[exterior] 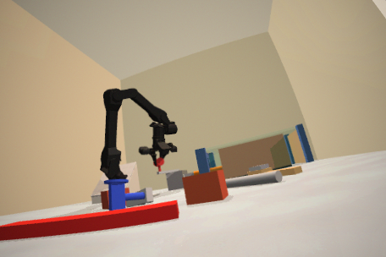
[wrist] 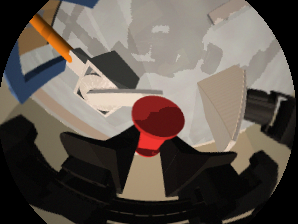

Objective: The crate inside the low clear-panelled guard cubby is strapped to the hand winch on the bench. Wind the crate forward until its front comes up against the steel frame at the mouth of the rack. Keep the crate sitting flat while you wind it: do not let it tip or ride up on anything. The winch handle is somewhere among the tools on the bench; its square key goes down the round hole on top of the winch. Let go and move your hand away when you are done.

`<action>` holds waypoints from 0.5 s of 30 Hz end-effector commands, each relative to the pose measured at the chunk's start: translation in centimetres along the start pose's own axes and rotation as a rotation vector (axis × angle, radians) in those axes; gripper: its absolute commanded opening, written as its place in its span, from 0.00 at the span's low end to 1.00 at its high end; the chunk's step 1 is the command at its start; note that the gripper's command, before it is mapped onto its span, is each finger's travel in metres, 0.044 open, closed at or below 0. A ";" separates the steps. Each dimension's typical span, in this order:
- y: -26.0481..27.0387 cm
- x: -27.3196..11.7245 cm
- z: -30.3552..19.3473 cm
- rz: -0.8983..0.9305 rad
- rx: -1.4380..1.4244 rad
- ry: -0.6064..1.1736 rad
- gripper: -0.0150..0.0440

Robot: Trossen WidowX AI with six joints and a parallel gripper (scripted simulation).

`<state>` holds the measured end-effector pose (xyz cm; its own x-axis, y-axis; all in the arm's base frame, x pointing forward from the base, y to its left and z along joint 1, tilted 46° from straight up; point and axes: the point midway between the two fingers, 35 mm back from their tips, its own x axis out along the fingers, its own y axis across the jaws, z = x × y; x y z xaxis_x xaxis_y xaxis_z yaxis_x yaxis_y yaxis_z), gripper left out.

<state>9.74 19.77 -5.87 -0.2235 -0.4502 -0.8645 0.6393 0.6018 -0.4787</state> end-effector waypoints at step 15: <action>1.0 -1.0 2.8 0.007 0.009 -0.029 0.25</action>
<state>11.12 19.45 -5.28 -0.2281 -0.4525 -0.8621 0.6346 0.6025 -0.4841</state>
